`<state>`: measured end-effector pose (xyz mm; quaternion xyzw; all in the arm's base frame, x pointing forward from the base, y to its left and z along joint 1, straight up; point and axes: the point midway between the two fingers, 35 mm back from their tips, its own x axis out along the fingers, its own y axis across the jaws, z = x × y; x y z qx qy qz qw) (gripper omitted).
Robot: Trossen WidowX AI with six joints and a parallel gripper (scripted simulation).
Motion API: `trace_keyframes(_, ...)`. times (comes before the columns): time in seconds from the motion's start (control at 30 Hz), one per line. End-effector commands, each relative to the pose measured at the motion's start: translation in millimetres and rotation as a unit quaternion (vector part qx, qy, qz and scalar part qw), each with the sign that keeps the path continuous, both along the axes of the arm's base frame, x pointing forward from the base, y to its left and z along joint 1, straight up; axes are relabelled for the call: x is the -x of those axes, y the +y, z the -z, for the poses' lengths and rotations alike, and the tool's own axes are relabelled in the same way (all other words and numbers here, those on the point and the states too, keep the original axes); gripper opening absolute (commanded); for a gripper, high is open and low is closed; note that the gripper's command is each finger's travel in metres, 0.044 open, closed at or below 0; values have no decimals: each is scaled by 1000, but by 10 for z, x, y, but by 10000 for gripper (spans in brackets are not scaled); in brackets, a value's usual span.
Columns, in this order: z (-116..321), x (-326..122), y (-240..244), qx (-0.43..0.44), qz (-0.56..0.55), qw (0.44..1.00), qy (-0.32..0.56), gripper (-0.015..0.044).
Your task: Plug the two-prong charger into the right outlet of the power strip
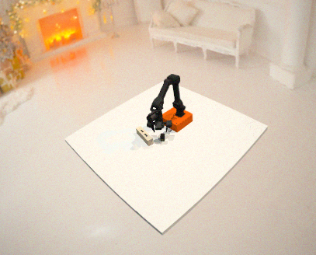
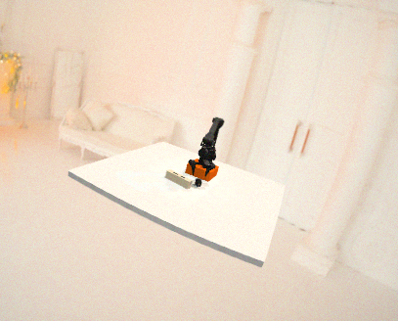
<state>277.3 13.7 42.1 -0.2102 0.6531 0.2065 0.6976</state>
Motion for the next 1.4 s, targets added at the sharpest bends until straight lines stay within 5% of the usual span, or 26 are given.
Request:
trace_keyframes(0.0,49,94,27,21,-11,999,38,440)
trace_keyframes(1.37,620,90,58,25,-14,999,46,440)
